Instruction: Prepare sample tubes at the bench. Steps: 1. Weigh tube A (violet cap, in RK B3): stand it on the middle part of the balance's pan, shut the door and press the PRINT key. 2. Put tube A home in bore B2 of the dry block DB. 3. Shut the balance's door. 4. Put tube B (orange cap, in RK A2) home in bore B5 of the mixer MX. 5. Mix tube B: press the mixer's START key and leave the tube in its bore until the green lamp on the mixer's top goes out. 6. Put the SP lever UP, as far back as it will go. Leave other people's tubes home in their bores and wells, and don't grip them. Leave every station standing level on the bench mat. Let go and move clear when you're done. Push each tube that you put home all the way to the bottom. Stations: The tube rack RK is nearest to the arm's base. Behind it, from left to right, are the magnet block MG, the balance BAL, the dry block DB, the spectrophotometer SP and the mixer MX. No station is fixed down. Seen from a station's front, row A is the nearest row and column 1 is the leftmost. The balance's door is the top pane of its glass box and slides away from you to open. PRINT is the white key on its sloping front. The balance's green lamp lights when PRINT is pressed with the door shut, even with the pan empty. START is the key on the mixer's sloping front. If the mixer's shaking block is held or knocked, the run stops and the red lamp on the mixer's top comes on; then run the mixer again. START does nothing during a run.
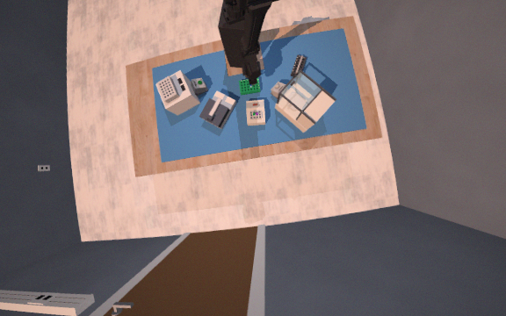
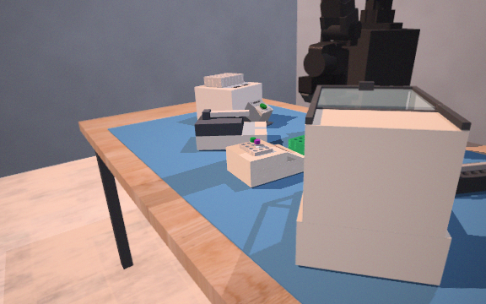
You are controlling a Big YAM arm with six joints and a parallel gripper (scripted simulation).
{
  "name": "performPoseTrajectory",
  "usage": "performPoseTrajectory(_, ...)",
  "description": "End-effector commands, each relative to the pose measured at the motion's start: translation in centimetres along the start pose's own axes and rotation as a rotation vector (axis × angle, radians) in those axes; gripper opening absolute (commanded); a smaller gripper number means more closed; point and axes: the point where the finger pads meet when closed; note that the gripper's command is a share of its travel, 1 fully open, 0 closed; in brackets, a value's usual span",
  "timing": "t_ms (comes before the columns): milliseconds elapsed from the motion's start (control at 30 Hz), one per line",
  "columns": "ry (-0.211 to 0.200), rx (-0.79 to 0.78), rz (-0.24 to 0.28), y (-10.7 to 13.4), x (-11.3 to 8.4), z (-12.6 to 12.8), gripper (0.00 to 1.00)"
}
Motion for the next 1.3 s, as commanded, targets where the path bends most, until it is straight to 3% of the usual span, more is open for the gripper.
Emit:
performPoseTrajectory(0,-0.002,-0.001,-0.012,-0.5,0.5,0.3,0.36)
performPoseTrajectory(1267,-0.001,-0.001,-0.012,-0.4,2.2,0.3,0.36)
Point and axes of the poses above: the point where the finger pads meet when closed, its own x axis out along the fingers, its own z axis across the jaws, y = z × x, and after that the axes turned 12 degrees about -x, right-handed
